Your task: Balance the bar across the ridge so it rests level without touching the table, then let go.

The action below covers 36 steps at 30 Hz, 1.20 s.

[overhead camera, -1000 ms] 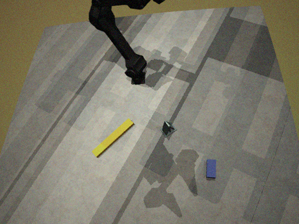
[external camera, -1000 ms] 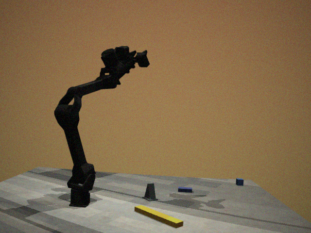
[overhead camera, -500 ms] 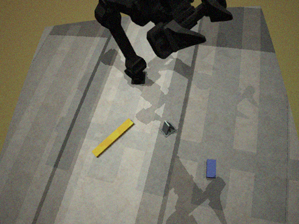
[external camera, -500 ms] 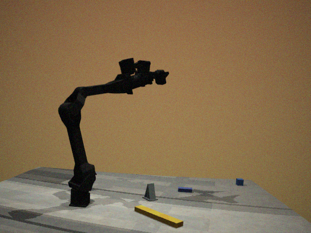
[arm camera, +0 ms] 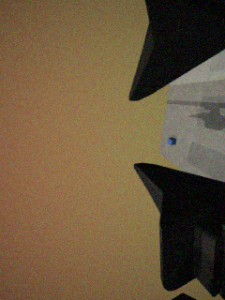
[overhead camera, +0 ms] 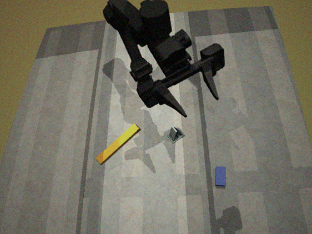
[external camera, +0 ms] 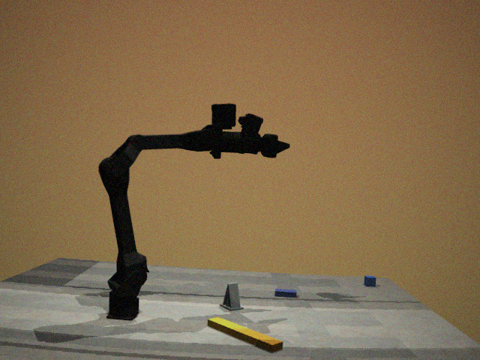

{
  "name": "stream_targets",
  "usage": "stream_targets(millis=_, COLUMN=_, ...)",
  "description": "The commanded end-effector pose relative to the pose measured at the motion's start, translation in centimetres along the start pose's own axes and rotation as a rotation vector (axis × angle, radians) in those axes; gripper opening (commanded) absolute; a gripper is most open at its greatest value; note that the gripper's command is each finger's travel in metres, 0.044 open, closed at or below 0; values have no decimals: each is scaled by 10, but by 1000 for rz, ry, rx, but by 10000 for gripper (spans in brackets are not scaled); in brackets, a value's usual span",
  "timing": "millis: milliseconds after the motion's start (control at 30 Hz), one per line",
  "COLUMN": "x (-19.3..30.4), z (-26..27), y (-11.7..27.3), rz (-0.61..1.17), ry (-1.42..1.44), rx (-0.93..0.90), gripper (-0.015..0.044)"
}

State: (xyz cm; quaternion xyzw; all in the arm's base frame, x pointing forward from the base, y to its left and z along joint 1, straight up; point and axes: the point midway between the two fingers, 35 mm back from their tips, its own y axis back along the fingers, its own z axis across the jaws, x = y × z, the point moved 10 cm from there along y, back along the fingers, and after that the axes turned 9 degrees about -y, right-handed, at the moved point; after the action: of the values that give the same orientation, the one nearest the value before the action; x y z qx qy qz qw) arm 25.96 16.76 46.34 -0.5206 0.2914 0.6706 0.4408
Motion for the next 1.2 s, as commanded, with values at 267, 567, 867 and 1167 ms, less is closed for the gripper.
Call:
stream_targets(millis=267, x=36, z=-68, y=-25, rz=237, ry=-39, rx=241, gripper=315)
stream_targets(millis=567, x=59, z=-122, y=-29, rz=405, ry=-87, rx=417, gripper=315)
stream_targets(millis=867, x=83, z=-176, y=-21, rz=575, ry=-192, rx=608, gripper=315)
stream_targets(millis=1167, x=105, z=-228, y=-3, rz=736, ry=-329, rx=799, gripper=315)
